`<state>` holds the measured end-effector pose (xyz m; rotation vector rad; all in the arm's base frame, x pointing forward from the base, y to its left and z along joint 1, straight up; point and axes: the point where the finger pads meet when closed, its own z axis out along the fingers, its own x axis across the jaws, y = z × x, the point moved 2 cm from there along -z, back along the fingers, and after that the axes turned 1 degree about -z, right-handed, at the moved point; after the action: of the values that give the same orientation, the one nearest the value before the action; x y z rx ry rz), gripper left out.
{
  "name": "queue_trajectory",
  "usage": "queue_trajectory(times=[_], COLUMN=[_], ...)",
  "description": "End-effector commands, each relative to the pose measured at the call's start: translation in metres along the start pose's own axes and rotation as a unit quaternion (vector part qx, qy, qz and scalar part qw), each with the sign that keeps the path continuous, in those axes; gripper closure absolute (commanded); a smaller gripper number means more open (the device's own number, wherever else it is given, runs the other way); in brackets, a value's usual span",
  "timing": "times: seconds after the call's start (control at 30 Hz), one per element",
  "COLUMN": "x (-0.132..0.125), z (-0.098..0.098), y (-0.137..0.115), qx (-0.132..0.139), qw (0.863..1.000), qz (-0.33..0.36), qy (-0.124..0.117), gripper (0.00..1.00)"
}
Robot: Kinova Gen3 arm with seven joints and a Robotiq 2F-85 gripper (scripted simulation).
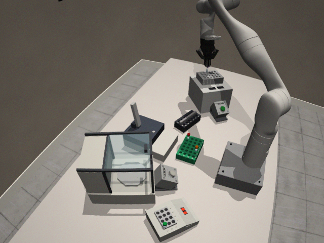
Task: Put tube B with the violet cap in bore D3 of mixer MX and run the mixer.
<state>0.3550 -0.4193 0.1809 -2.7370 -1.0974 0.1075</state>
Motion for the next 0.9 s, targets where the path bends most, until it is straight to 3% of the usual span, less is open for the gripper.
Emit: queue_trajectory(times=[0.0, 0.87], x=[0.0000, -0.0001], z=[-0.0007, 0.0053], y=[0.0002, 0.0015], qx=[-0.001, -0.001], qw=[1.000, 1.000], qz=[0.000, 0.000], qy=[0.000, 0.000], gripper=[0.90, 0.90])
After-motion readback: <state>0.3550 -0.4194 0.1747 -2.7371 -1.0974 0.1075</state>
